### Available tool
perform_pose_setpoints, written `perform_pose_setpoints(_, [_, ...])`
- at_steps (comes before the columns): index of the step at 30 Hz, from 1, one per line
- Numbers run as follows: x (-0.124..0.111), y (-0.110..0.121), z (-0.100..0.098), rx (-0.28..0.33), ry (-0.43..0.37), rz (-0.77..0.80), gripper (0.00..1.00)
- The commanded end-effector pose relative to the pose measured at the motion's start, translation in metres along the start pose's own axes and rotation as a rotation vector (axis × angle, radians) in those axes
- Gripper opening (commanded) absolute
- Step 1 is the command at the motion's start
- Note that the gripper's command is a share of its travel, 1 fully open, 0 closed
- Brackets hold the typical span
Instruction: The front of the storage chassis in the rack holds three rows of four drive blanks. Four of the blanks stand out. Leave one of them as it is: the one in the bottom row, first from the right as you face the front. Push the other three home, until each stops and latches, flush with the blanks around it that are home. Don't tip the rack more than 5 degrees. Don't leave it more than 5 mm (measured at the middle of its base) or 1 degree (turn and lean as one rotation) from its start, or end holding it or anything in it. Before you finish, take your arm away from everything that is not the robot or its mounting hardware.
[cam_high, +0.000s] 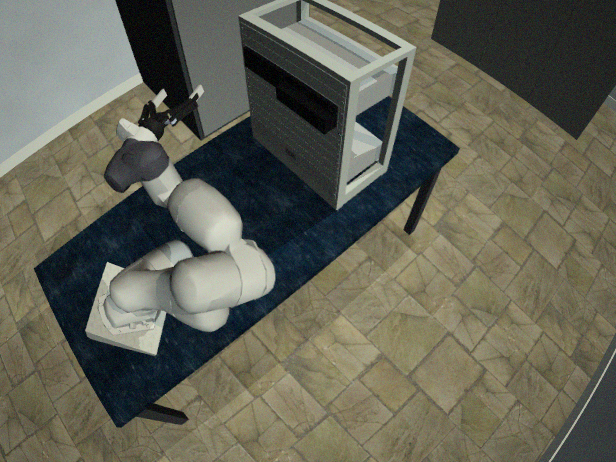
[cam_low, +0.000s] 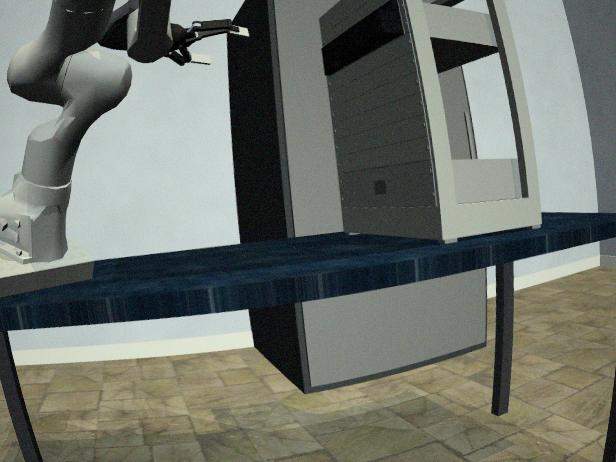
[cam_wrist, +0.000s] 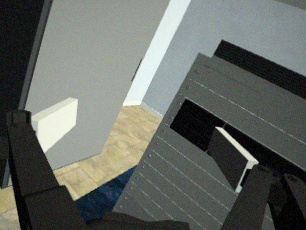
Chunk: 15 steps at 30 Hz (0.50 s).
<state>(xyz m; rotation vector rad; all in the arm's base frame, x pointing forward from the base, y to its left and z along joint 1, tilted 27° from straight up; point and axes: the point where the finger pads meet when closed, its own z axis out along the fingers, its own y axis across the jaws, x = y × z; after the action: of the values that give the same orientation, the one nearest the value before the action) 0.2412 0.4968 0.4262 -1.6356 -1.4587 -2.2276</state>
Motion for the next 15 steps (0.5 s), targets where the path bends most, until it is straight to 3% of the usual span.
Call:
perform_pose_setpoints(1, [0.000,0.009,0.000,-0.026,0.017,0.145,1.00])
perform_pose_setpoints(15, [-0.007,0.049,-0.003,-0.089,0.041,0.425,1.00])
